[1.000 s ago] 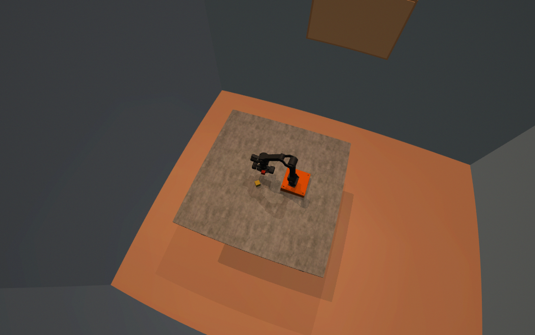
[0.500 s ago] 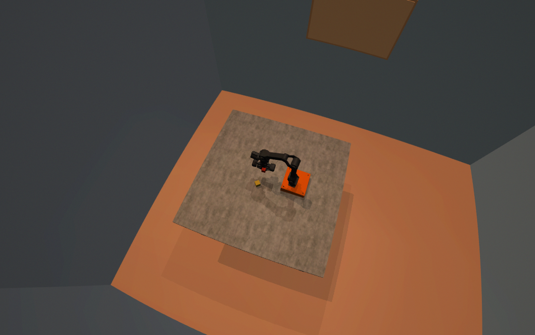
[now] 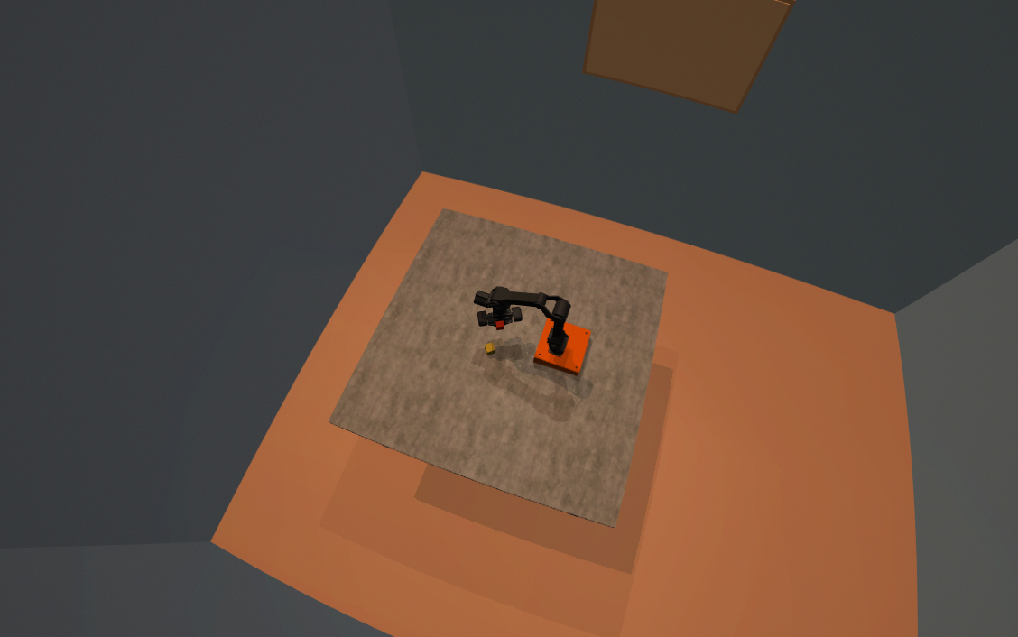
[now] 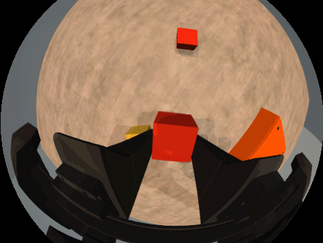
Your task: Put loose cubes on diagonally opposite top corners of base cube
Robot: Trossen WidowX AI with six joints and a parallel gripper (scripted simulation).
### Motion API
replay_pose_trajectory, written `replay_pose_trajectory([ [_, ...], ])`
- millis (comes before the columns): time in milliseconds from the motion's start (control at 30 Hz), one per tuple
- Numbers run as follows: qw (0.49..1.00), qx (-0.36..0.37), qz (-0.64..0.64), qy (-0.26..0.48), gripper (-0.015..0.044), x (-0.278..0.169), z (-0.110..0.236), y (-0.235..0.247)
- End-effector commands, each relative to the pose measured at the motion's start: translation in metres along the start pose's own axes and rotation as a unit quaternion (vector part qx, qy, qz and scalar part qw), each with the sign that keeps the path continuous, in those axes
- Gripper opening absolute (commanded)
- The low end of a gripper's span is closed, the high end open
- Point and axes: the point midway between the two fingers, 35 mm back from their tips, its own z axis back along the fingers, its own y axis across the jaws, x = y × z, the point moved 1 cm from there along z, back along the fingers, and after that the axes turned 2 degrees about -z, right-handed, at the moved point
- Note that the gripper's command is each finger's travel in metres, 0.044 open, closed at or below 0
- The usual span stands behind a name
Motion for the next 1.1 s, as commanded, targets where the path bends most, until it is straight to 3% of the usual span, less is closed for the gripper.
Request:
replay_pose_trajectory([
  [0,0.997,0.002,0.076,-0.001,0.0105,-0.004,-0.001,0.006],
  [533,0.923,0.003,0.385,-0.001,0.0105,-0.023,-0.009,0.023],
  [1067,0.755,0.004,0.656,-0.002,0.0105,-0.044,-0.017,0.039],
])
